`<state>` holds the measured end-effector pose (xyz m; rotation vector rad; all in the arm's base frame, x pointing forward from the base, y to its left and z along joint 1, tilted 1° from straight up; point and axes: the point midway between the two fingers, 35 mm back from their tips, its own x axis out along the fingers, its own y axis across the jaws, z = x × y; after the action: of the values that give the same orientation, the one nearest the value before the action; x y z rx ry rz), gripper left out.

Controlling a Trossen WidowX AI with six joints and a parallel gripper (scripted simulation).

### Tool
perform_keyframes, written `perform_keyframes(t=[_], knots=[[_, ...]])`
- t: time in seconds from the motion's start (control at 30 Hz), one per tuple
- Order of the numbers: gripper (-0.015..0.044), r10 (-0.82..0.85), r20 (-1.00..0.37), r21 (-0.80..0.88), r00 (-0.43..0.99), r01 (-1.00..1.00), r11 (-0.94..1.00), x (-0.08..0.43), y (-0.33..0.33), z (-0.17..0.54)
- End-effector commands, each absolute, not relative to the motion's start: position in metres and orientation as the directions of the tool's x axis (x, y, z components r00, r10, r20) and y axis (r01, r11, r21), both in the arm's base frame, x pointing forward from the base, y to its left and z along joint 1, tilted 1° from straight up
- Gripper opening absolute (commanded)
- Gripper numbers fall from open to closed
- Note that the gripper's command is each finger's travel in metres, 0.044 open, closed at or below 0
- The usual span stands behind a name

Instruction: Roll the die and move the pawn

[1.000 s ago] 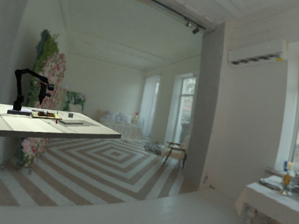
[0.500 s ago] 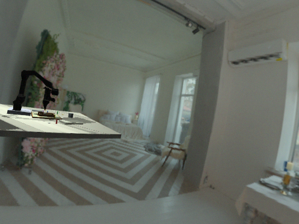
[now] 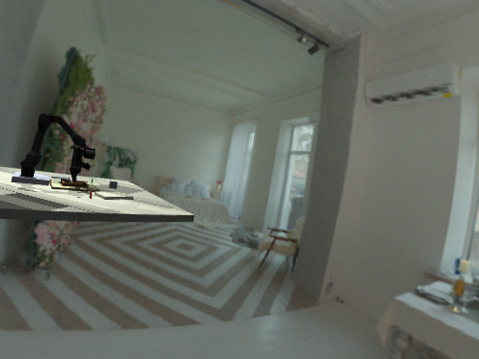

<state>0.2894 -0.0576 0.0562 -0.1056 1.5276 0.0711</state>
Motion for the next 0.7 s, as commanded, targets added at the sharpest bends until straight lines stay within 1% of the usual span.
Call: perform_keyframes(t=[0.0,0.53,0.67], knots=[[0.0000,-0.013,-0.999,-0.017,0.033,-0.118,0.993,0.287,-0.057,0.043],[0.0000,-0.013,-0.999,-0.017,0.033,-0.118,0.993,0.287,-0.057,0.026],[0.0105,-0.018,-0.999,-0.022,0.035,-0.113,0.993,0.288,-0.058,0.030]])
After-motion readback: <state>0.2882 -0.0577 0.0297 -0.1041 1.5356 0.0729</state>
